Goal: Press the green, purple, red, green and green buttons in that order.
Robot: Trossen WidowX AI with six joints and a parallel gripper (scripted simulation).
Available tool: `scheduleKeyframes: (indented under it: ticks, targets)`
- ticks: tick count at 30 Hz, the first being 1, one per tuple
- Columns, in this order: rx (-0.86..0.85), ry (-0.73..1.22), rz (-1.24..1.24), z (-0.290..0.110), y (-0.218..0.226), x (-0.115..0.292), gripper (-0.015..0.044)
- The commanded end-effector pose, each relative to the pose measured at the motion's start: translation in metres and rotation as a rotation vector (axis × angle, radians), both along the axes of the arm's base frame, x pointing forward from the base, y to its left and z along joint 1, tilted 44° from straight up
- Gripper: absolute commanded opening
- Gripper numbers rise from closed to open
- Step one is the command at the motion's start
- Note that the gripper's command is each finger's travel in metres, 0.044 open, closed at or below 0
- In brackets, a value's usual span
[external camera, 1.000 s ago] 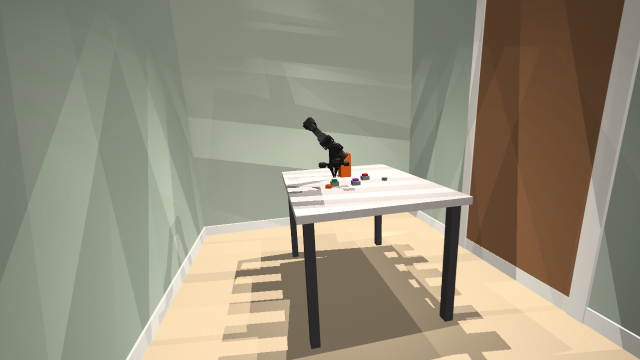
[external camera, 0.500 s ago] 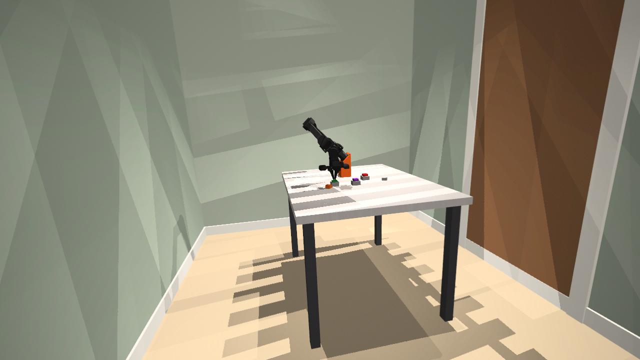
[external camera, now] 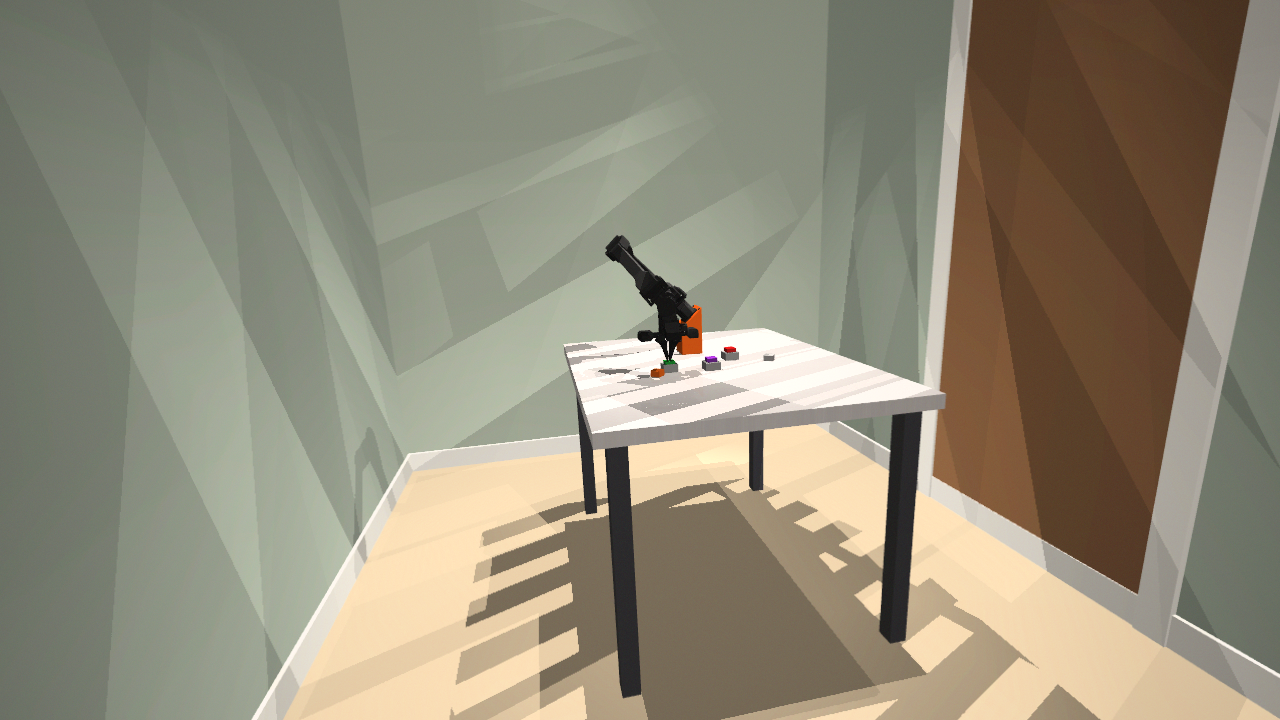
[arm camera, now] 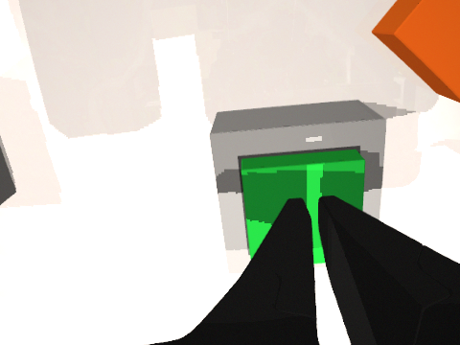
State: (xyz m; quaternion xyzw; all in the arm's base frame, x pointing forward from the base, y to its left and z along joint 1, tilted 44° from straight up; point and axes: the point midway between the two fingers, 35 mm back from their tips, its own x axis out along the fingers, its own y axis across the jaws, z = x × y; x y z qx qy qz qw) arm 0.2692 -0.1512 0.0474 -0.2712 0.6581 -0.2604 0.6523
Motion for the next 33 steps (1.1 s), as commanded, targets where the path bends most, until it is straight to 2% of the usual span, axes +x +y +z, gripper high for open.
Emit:
scheduleKeyframes:
  ticks: [1, 4, 9, 33]
  targets:
    - [0.005, 0.008, 0.001, -0.002, 0.000, -0.001, 0.0020]
    - [0.005, 0.008, 0.001, -0.002, 0.000, -0.001, 0.0020]
    - [0.006, 0.008, 0.001, 0.021, 0.022, -0.001, 0.0020]
    - [0.005, 0.008, 0.001, 0.000, 0.001, -0.001, 0.0020]
